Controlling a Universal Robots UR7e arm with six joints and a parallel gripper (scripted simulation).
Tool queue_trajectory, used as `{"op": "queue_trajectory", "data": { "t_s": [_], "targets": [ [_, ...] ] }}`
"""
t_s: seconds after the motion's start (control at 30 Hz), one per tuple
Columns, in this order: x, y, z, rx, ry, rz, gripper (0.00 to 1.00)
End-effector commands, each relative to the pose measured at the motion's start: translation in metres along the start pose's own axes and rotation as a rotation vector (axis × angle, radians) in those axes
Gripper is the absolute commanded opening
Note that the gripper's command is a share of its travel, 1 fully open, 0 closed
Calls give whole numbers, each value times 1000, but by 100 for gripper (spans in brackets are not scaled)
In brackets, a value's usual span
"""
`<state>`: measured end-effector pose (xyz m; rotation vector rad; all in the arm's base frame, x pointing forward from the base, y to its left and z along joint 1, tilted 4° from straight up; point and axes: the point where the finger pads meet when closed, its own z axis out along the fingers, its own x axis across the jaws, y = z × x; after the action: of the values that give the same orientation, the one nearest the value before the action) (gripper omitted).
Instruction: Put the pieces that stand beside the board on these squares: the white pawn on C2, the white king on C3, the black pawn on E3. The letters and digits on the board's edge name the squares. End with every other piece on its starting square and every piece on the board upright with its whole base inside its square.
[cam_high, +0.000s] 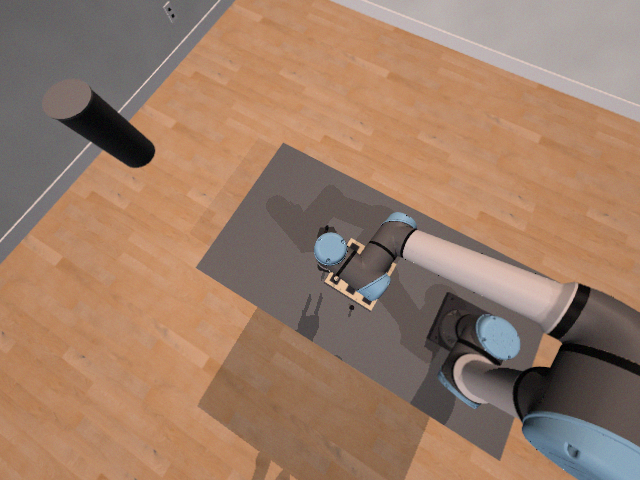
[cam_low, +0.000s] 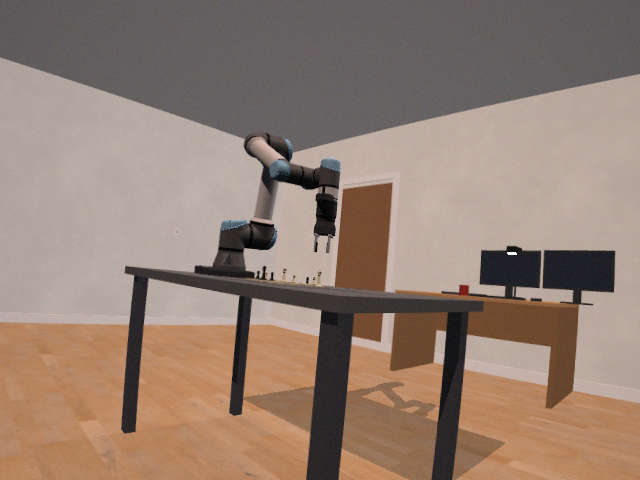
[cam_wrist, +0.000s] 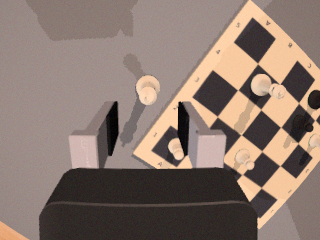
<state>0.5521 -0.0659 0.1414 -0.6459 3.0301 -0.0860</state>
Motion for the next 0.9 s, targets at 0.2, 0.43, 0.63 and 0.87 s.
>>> {"op": "queue_trajectory", "data": {
  "t_s": [0.2, 0.43, 0.63, 0.87],
  "targets": [
    [0, 0, 3, 1, -1, 0, 79],
    [0, 0, 8, 1, -1, 0, 79],
    [0, 0, 16, 1, -1, 0, 79],
    [0, 0, 25, 1, -1, 0, 79]
  ]
}}
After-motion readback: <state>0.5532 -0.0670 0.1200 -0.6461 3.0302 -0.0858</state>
